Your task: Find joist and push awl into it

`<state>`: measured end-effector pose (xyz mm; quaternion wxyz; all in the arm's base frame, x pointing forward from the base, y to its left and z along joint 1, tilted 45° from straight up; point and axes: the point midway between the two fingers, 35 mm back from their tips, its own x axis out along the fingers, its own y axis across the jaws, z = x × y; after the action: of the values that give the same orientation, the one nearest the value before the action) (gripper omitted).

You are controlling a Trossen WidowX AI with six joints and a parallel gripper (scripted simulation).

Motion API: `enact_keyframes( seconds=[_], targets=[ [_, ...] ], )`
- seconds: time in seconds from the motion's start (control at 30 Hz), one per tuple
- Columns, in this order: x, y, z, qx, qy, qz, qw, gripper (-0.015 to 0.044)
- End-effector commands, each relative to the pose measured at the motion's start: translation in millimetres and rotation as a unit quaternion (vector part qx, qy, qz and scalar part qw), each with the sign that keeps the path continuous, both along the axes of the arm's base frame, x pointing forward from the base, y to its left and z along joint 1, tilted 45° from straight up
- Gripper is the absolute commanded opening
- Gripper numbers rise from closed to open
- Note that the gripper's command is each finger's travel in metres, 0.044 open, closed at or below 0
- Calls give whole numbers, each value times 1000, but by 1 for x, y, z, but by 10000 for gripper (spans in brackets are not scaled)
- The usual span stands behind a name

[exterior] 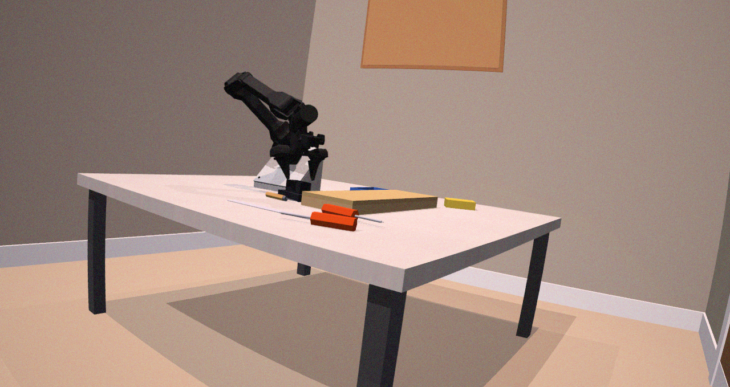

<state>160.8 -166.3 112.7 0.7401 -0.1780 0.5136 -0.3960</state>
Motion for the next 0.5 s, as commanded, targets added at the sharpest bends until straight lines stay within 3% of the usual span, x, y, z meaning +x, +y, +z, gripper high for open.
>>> enact_keyframes(
  seconds=[0.0, 0.47],
  targets=[
    [-1, -3, -7, 4, 6, 2, 1000, 440],
    [-4, -19, -22, 2, 6, 3, 1000, 440]
  ],
)
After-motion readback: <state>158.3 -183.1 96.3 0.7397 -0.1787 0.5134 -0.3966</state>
